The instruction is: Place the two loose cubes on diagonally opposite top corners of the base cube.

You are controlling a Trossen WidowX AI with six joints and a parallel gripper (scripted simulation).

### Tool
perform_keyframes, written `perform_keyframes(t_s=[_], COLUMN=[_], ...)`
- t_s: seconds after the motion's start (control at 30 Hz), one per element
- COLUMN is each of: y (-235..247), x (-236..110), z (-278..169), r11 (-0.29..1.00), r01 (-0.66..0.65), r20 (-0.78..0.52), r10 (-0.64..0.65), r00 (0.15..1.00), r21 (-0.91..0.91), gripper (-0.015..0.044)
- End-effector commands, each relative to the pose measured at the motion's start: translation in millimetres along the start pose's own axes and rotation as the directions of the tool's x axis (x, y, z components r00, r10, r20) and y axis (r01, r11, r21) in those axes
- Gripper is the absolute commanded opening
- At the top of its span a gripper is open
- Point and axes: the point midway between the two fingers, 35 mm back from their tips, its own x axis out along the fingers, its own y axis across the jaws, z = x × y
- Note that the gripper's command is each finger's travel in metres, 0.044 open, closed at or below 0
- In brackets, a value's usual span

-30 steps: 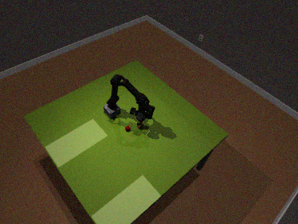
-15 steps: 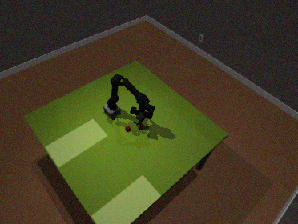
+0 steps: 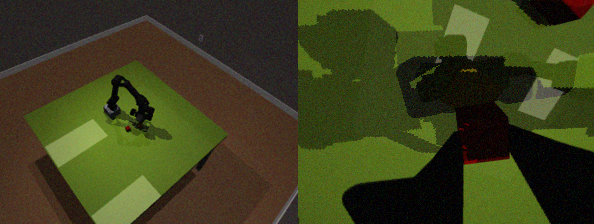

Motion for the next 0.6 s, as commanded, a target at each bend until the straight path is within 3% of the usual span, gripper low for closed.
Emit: perform_keyframes(t_s=[0.0, 0.57], y=[-0.4, -0.4], x=[2.3, 3.7], z=[0.6, 0.6], r11=[1.000, 1.000], r01=[0.005, 0.005], r20=[0.003, 0.003], r10=[-0.005, -0.005], r00=[1.000, 1.000], r21=[0.005, -0.004], gripper=[0.0105, 0.0105])
